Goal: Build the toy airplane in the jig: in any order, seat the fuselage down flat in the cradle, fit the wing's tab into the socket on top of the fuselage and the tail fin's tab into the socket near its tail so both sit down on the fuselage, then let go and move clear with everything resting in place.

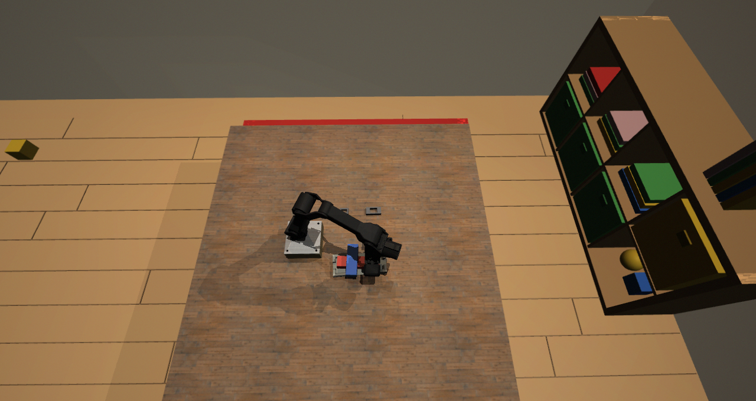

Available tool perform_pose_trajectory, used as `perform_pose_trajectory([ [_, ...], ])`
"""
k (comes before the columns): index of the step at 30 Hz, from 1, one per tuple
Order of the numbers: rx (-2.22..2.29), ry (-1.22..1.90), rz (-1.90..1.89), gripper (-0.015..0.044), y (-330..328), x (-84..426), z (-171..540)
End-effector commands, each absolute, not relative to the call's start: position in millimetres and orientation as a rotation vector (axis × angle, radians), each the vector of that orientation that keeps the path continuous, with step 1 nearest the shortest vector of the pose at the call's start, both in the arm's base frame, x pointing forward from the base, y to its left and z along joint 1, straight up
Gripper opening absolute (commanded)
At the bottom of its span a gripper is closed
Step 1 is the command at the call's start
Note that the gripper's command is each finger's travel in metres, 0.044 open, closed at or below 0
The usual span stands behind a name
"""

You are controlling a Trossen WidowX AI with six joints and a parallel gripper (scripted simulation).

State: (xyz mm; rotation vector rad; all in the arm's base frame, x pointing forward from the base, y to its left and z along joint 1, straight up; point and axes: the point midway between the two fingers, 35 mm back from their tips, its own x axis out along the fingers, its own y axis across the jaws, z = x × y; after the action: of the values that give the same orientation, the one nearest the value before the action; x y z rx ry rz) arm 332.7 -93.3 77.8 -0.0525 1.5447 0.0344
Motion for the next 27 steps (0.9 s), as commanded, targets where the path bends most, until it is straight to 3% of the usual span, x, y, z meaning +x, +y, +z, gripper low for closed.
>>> perform_pose_trajectory([
  [1, -0.054, 1.542, 0.042, 0.0065, -93, 334, 78],
  [27, -0.054, 1.542, 0.042, 0.0065, -93, 335, 40],
])
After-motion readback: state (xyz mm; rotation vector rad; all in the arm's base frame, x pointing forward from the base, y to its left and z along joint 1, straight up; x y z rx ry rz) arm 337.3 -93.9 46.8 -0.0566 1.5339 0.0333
